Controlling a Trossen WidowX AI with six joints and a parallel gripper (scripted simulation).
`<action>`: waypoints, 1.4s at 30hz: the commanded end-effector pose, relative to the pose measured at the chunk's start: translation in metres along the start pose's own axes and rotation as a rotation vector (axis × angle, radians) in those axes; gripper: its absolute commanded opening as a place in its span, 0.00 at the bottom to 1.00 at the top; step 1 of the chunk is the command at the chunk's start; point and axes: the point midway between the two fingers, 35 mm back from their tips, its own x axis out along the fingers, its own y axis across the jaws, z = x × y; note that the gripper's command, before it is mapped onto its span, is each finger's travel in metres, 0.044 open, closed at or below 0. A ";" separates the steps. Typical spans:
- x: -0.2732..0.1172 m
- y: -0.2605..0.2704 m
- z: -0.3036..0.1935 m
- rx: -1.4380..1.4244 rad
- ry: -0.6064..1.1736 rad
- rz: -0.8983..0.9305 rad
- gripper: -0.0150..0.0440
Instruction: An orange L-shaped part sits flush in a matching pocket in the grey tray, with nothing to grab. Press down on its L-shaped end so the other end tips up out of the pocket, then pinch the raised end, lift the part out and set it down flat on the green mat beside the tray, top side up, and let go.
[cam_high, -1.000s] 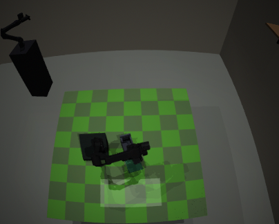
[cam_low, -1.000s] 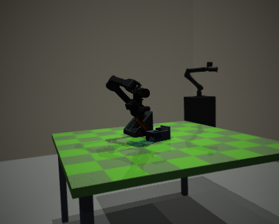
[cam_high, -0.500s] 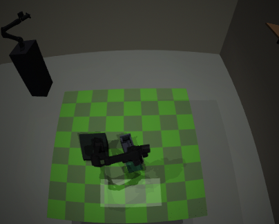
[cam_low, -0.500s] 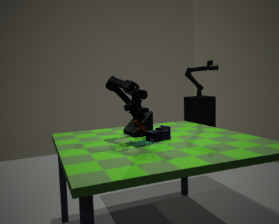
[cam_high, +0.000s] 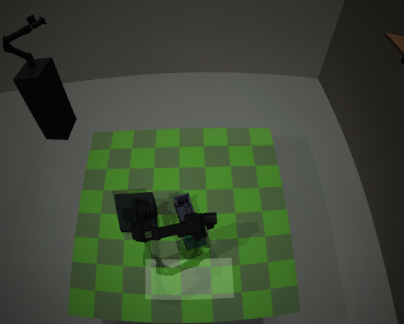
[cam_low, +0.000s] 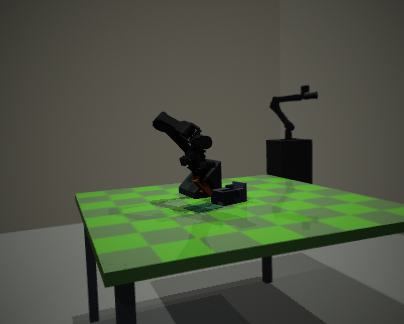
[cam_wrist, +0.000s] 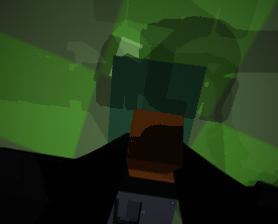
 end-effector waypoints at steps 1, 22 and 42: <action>0.005 -0.001 0.000 -0.006 -0.003 0.001 0.25; 0.039 -0.001 0.000 -0.006 -0.005 0.001 0.25; 0.046 -0.002 0.001 -0.006 -0.006 0.001 0.25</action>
